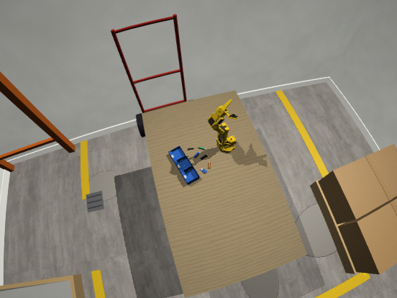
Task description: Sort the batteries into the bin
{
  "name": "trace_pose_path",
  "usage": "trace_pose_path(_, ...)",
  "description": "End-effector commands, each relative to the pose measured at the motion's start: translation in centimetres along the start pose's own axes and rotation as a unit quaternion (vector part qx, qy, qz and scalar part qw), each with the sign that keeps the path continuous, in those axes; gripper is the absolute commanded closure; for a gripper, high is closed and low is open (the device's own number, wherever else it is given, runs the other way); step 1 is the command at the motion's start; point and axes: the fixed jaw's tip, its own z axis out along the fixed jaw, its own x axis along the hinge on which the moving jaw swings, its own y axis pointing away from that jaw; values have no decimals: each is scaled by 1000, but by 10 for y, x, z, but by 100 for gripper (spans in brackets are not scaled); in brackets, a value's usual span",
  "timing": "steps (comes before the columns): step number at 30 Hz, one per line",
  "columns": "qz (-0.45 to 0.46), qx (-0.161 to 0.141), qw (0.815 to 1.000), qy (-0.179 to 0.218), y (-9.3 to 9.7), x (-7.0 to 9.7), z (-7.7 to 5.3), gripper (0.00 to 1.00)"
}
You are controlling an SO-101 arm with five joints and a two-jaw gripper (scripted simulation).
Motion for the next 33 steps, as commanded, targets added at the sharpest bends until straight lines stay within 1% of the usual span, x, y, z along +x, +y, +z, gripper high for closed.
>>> trace_pose_path(1, 0, 1, 1000, 0, -1, 0, 0, 0)
trace_pose_path(12, 0, 1, 1000, 0, -1, 0, 0, 0)
trace_pose_path(19, -33, -82, 995, 37, 22, 12, -5, 0)
trace_pose_path(27, -70, -179, 979, 72, 46, 24, -18, 0)
trace_pose_path(29, -70, -179, 979, 72, 46, 24, -18, 0)
trace_pose_path(30, -64, -170, 981, 70, 47, 24, -23, 0)
trace_pose_path(33, -74, -210, 971, 84, 57, 29, -31, 0)
